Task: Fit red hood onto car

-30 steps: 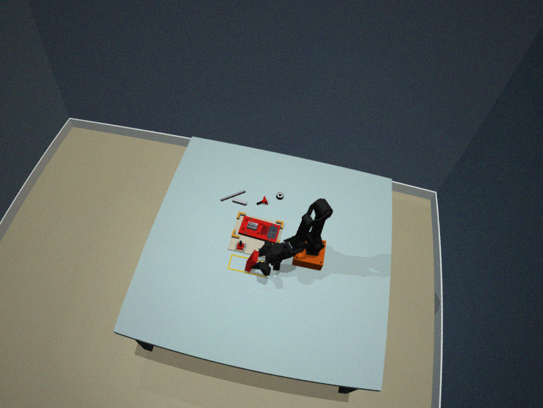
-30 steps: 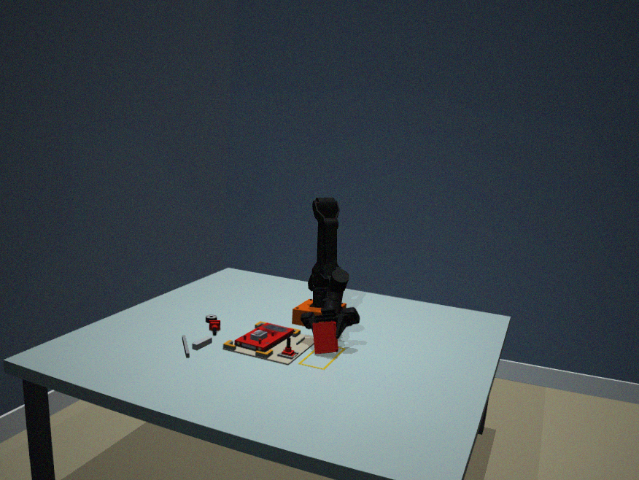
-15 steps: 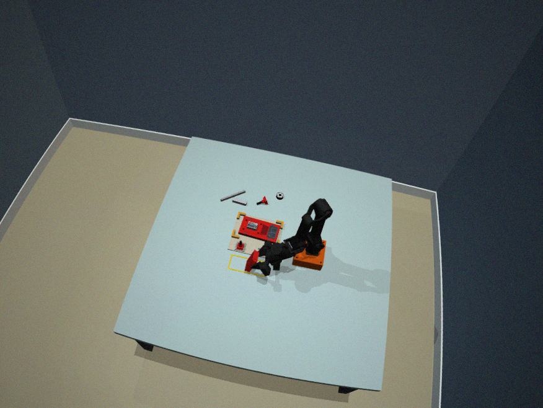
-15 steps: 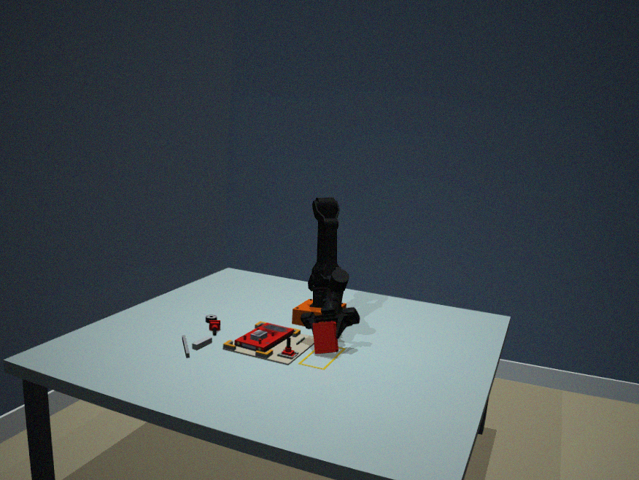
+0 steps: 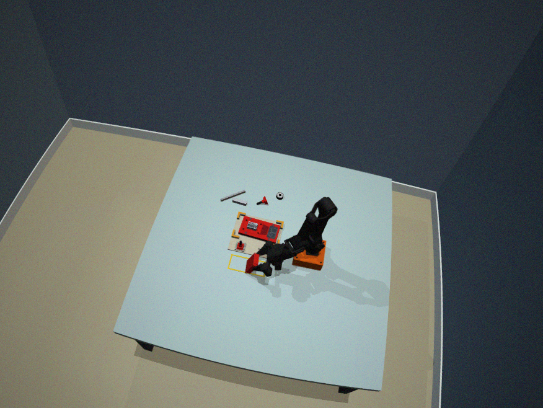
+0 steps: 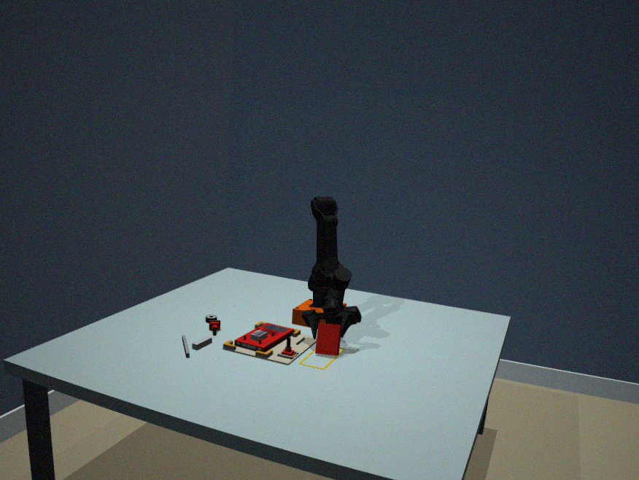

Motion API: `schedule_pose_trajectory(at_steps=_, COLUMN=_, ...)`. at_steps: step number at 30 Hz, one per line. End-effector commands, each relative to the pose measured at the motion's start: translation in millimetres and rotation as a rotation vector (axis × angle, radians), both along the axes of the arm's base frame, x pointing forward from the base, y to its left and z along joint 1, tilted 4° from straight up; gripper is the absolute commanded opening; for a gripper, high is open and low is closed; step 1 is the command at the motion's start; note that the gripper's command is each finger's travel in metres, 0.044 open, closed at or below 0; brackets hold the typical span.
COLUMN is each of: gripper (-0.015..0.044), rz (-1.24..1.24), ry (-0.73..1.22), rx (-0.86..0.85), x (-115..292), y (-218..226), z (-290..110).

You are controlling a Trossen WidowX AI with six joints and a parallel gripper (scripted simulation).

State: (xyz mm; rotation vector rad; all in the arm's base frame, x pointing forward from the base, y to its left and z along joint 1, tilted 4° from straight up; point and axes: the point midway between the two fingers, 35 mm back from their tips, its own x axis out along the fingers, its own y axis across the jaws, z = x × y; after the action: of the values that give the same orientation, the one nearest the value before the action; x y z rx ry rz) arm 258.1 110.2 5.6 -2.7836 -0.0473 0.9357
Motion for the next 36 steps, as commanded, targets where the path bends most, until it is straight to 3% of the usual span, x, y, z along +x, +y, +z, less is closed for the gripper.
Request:
schedule_pose_trajectory(at_steps=1, gripper=0.044, rz=0.025, ry=-0.016, rx=-0.026, x=-4, y=7, z=17)
schedule_pose_trajectory(at_steps=20, gripper=0.044, rz=0.162, ry=-0.031, rx=-0.218, x=-64, y=-3, z=88)
schedule_pose_trajectory(at_steps=21, gripper=0.044, rz=0.131, ry=-0.013, rx=-0.178, x=-50, y=5, z=71)
schedule_pose_trajectory(at_steps=32, gripper=0.044, rz=0.131, ry=-0.013, rx=-0.178, x=-50, y=5, z=71)
schedule_pose_trajectory(at_steps=36, gripper=0.0335, rz=0.131, ry=-0.013, rx=-0.178, x=-50, y=5, z=71)
